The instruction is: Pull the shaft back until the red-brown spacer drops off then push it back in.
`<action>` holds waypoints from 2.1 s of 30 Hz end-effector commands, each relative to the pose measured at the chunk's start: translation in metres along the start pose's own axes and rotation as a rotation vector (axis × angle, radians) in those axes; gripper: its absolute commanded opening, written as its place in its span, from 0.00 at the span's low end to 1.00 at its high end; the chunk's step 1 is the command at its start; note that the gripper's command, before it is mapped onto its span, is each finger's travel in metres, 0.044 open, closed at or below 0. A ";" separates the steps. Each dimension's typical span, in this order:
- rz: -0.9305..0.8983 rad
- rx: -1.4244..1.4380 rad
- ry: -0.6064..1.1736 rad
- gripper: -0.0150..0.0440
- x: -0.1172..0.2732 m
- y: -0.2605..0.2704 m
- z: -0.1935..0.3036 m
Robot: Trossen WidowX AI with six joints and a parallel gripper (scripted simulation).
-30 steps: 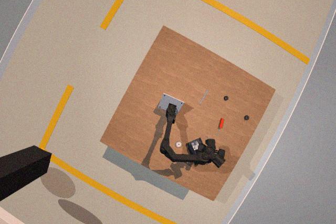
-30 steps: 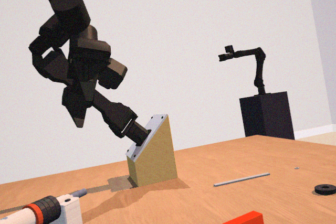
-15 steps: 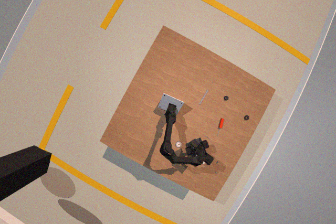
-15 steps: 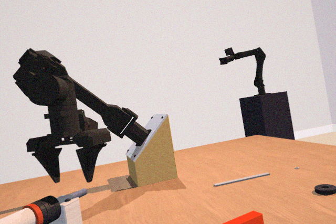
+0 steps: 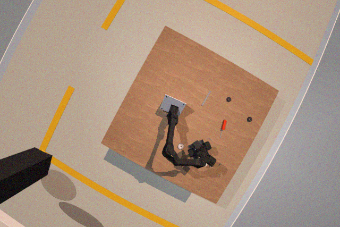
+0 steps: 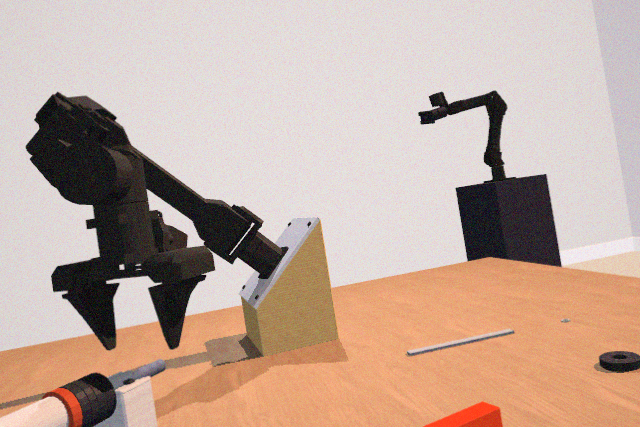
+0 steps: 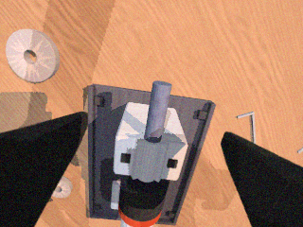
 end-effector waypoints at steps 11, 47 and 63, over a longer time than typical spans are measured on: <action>0.003 0.008 -0.005 1.00 0.000 0.000 0.000; 0.003 0.008 -0.005 1.00 -0.004 0.000 -0.003; 0.003 0.008 -0.004 1.00 -0.030 -0.001 -0.004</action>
Point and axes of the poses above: the point midway between the two fingers, 35 mm back from their tips, its own x axis back along the fingers, its own y axis across the jaws, z = x × y, the point moved 6 cm from there along x, back along the fingers, and after that the axes turned 11 degrees about -x, right-handed, at the moved point
